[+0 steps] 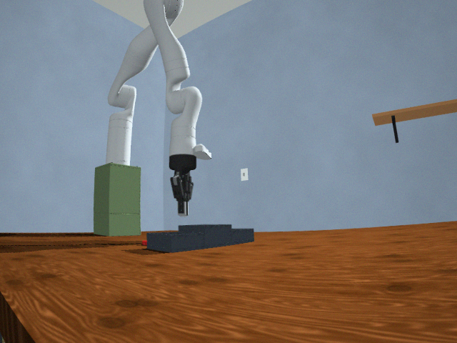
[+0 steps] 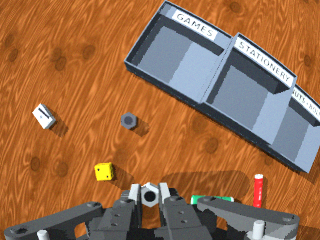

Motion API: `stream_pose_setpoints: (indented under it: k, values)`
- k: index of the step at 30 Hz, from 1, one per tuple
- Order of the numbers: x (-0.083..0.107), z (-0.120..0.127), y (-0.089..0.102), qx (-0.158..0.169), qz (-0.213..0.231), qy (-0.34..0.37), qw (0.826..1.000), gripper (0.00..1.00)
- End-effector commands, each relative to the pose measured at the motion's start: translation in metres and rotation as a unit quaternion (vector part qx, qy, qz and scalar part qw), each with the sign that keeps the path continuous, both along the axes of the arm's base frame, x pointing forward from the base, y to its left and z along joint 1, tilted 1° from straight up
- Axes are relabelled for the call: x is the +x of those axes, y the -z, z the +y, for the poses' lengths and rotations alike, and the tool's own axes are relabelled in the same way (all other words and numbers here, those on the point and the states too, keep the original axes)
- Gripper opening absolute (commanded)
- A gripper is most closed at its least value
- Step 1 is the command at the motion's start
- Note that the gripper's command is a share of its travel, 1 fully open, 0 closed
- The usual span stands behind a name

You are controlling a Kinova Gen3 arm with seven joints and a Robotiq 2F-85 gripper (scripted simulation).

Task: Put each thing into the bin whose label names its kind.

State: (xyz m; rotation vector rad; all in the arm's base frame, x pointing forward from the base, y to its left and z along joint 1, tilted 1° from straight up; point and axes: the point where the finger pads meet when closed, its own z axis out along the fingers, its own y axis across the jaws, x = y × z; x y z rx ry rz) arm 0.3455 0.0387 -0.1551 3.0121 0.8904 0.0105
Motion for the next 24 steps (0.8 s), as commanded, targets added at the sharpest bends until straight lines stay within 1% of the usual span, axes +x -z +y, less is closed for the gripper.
stream_pose_setpoints:
  k: [1, 16, 18, 19, 21, 24]
  values:
    - [0.002, 0.000, -0.002, 0.000, -0.002, 0.000, 1.000, 0.11]
    - [0.065, -0.065, -0.002, 0.000, -0.002, 0.000, 1.000, 0.11]
    - [0.065, -0.065, -0.002, 0.000, -0.002, 0.000, 1.000, 0.11]
    - [0.069, -0.069, -0.002, 0.000, -0.002, 0.000, 1.000, 0.11]
    - [0.077, -0.078, -0.002, 0.000, -0.002, 0.050, 0.999, 0.11]
    - [0.090, -0.091, -0.003, 0.001, -0.002, 0.125, 0.992, 0.11]
